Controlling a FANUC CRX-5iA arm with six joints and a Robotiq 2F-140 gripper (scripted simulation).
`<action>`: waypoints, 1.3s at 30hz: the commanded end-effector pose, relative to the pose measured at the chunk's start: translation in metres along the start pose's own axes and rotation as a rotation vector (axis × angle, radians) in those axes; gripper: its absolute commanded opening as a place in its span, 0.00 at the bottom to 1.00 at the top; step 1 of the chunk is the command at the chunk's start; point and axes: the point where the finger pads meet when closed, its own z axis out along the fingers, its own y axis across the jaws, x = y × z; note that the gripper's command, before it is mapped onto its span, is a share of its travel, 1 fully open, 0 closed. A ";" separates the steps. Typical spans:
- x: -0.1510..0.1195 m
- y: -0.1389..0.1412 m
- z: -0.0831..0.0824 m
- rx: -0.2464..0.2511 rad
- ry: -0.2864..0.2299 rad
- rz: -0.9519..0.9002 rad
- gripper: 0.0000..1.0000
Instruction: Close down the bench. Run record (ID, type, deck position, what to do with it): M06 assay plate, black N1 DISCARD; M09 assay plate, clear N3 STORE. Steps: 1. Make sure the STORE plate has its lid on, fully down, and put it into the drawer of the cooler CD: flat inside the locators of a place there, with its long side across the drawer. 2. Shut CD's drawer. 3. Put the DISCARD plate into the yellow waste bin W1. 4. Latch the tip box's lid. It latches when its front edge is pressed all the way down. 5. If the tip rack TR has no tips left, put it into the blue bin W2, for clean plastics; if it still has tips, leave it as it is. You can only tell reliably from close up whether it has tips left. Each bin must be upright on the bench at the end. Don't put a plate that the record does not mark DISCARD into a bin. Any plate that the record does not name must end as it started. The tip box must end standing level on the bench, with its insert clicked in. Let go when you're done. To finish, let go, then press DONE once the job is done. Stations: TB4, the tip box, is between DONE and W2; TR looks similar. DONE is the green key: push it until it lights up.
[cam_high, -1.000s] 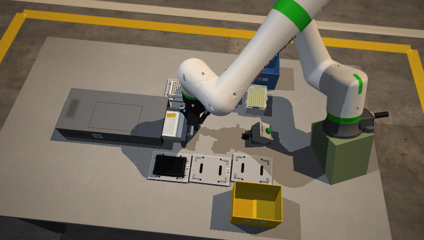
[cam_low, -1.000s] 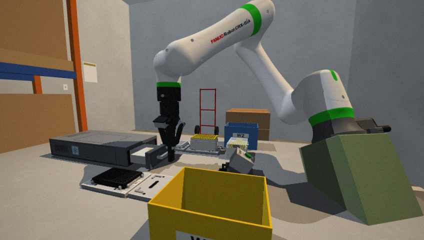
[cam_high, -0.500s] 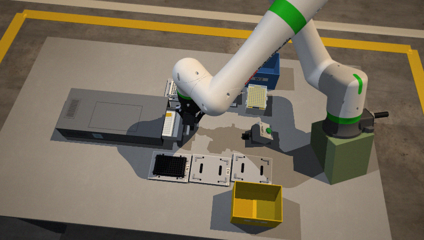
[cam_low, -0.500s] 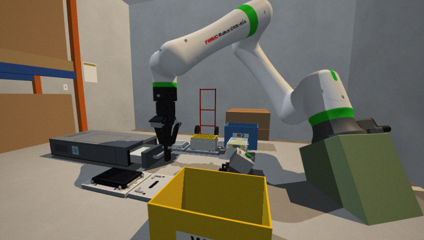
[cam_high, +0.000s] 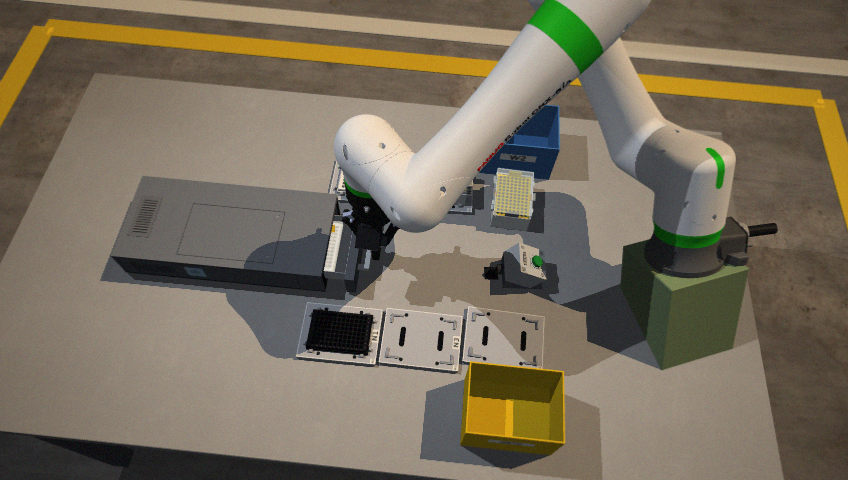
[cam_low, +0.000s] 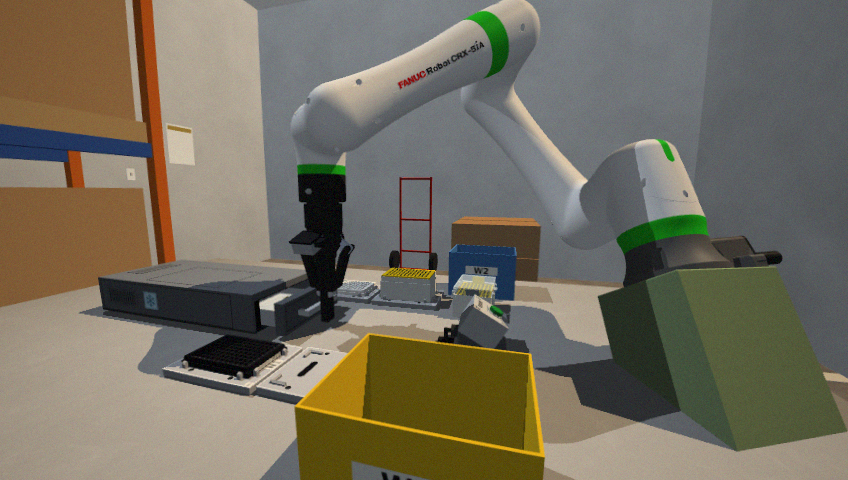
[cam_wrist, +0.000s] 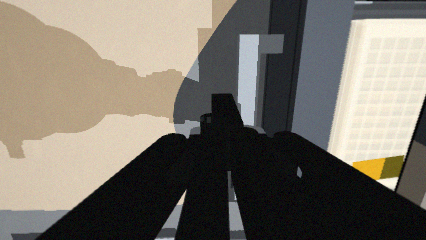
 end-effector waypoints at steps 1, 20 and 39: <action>0.000 0.002 -0.001 -0.002 0.000 0.000 0.10; 0.000 0.019 -0.001 -0.002 0.000 0.000 0.10; 0.000 0.010 -0.001 -0.002 0.000 0.000 0.10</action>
